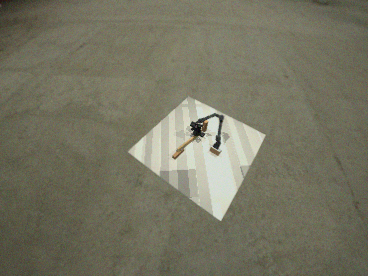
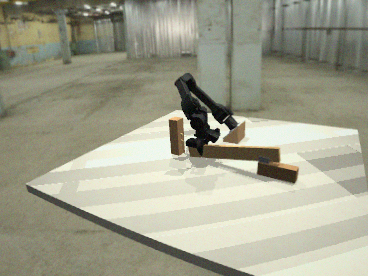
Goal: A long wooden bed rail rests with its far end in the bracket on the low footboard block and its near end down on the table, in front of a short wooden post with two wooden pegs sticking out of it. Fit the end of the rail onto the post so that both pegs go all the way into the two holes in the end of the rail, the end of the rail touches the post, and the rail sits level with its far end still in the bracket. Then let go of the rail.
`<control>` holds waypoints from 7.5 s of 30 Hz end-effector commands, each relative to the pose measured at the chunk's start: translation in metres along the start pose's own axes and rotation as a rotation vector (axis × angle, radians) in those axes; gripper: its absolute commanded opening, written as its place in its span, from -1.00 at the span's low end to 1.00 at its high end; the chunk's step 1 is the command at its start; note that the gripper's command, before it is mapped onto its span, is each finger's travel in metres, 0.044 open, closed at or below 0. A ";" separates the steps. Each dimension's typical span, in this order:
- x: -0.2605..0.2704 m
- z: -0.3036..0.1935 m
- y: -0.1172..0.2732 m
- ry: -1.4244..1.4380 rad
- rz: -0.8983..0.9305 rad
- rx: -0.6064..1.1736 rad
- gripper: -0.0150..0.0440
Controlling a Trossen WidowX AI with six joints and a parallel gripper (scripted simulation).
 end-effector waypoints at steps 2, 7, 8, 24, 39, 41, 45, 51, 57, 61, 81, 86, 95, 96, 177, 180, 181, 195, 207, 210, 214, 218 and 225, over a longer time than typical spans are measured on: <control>0.000 0.000 0.003 0.001 -0.004 0.004 -0.49; 0.000 0.000 0.005 0.001 -0.004 0.004 -0.49; 0.000 0.000 0.006 0.001 -0.004 0.004 -0.49; -0.002 0.001 0.014 0.001 -0.003 0.004 -0.49; -0.003 0.001 0.021 0.001 -0.003 0.003 -0.49; -0.003 0.001 0.022 0.001 -0.003 0.003 -0.49; -0.003 0.001 0.024 0.001 -0.003 0.003 -0.49; -0.003 0.001 0.027 0.001 -0.003 0.003 -0.49; -0.003 0.001 0.030 0.001 -0.003 0.003 -0.49; -0.003 0.001 0.032 0.001 -0.003 0.003 -0.49; -0.002 0.001 0.042 0.001 -0.003 0.002 -0.49; -0.002 0.001 0.045 0.001 -0.003 0.002 -0.49; -0.002 0.001 0.049 0.001 -0.003 0.002 -0.49; -0.002 0.001 0.050 0.001 -0.003 0.002 -0.49; -0.003 -0.007 0.050 0.001 -0.003 0.003 -0.49; -0.003 -0.008 0.050 0.001 -0.003 0.003 -0.49; -0.003 -0.008 0.050 0.001 -0.003 0.003 -0.49; -0.004 -0.012 0.050 0.001 -0.003 0.003 -0.49; -0.005 -0.016 0.049 0.001 -0.003 0.003 -0.49; -0.005 -0.017 0.049 0.001 -0.003 0.003 -0.49; -0.006 -0.018 0.048 0.001 -0.003 0.003 -0.49; -0.006 -0.019 0.048 0.001 -0.003 0.003 -0.49; -0.007 -0.021 0.049 0.001 -0.003 0.003 -0.49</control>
Point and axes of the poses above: the point midway between the two fingers, 35 mm back from their tips, its own y axis back along the fingers, its own x axis across the jaws, z = x × y, the point moved 1 cm from there along y, back along the fingers, and after that the axes turned 15 degrees about -y, right-handed, at the moved point
